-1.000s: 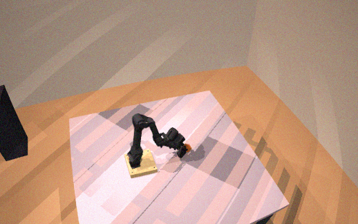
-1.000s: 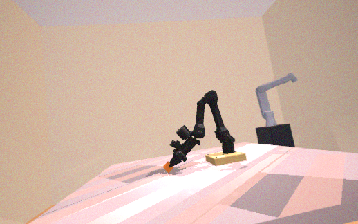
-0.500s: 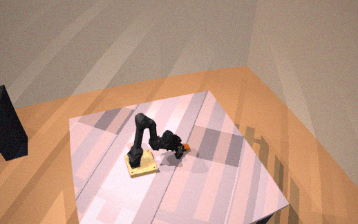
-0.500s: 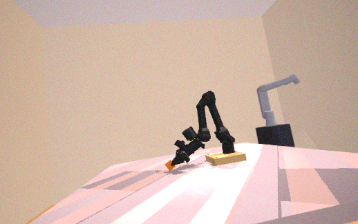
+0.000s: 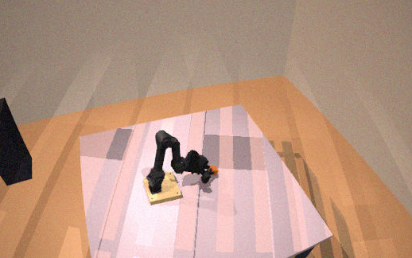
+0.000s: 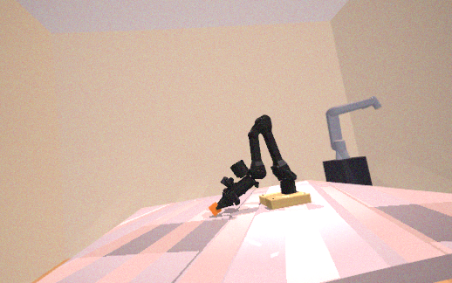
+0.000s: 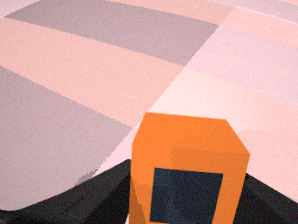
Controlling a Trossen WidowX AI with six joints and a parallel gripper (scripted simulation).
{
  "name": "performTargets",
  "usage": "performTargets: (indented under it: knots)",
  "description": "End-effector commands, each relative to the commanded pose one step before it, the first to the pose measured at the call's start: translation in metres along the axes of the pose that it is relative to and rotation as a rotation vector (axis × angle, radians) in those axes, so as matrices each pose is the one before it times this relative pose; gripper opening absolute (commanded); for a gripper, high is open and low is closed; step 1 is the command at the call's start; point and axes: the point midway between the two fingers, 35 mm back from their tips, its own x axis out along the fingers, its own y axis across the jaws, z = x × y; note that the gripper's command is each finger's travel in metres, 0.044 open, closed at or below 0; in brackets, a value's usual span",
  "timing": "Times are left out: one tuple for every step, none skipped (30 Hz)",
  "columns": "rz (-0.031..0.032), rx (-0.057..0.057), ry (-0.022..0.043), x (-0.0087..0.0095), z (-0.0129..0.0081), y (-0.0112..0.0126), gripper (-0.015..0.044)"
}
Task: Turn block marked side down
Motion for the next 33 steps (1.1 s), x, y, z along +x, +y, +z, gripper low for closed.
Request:
performTargets:
  knots:
    - [-0.00342,-0.0028,-0.00386,-0.00020,0.00063,-0.00045,0.0158]
    - [0.00000,0.0000,0.00000,0.00000,0.00000,0.00000,0.0184]
    - [0.00000,0.0000,0.00000,0.00000,0.00000,0.00000,0.0210]
    - [0.00000,0.0000,0.00000,0.00000,0.00000,0.00000,0.0236]
    - [0.00000,0.0000,0.00000,0.00000,0.00000,0.00000,0.0263]
    - [0.00000,0.0000,0.00000,0.00000,0.00000,0.00000,0.0289]
    - [0.00000,0.0000,0.00000,0.00000,0.00000,0.00000,0.0315]
    - [0.00000,0.0000,0.00000,0.00000,0.00000,0.00000,0.0341]
    - [0.00000,0.0000,0.00000,0.00000,0.00000,0.00000,0.0368]
    - [0.00000,0.0000,0.00000,0.00000,0.00000,0.00000,0.0394]
    - [0.00000,0.0000,0.00000,0.00000,0.00000,0.00000,0.0420]
    - [0.00000,0.0000,0.00000,0.00000,0.00000,0.00000,0.0440]
    - [0.00000,0.0000,0.00000,0.00000,0.00000,0.00000,0.0440]
    - [0.00000,0.0000,0.00000,0.00000,0.00000,0.00000,0.0440]
    - [0.00000,0.0000,0.00000,0.00000,0.00000,0.00000,0.0440]
    - [0.00000,0.0000,0.00000,0.00000,0.00000,0.00000,0.0440]
    - [0.00000,0.0000,0.00000,0.00000,0.00000,0.00000,0.0440]
    - [0.00000,0.0000,0.00000,0.00000,0.00000,0.00000,0.0440]
    - [0.00000,0.0000,0.00000,0.00000,0.00000,0.00000,0.0440]
    - [0.00000,0.0000,0.00000,0.00000,0.00000,0.00000,0.0440]
    - [0.00000,0.0000,0.00000,0.00000,0.00000,0.00000,0.0440]
    - [0.00000,0.0000,0.00000,0.00000,0.00000,0.00000,0.0440]
    - [0.00000,0.0000,0.00000,0.00000,0.00000,0.00000,0.0440]
    - [0.00000,0.0000,0.00000,0.00000,0.00000,0.00000,0.0440]
    - [0.00000,0.0000,0.00000,0.00000,0.00000,0.00000,0.0440]
    - [0.00000,0.0000,0.00000,0.00000,0.00000,0.00000,0.0440]
    - [0.00000,0.0000,0.00000,0.00000,0.00000,0.00000,0.0440]
    - [0.00000,0.0000,0.00000,0.00000,0.00000,0.00000,0.0440]
    - [0.00000,0.0000,0.00000,0.00000,0.00000,0.00000,0.0440]
    - [0.00000,0.0000,0.00000,0.00000,0.00000,0.00000,0.0440]
    - [0.00000,0.0000,0.00000,0.00000,0.00000,0.00000,0.0440]
    - [0.00000,0.0000,0.00000,0.00000,0.00000,0.00000,0.0440]
    - [0.00000,0.0000,0.00000,0.00000,0.00000,0.00000,0.0440]
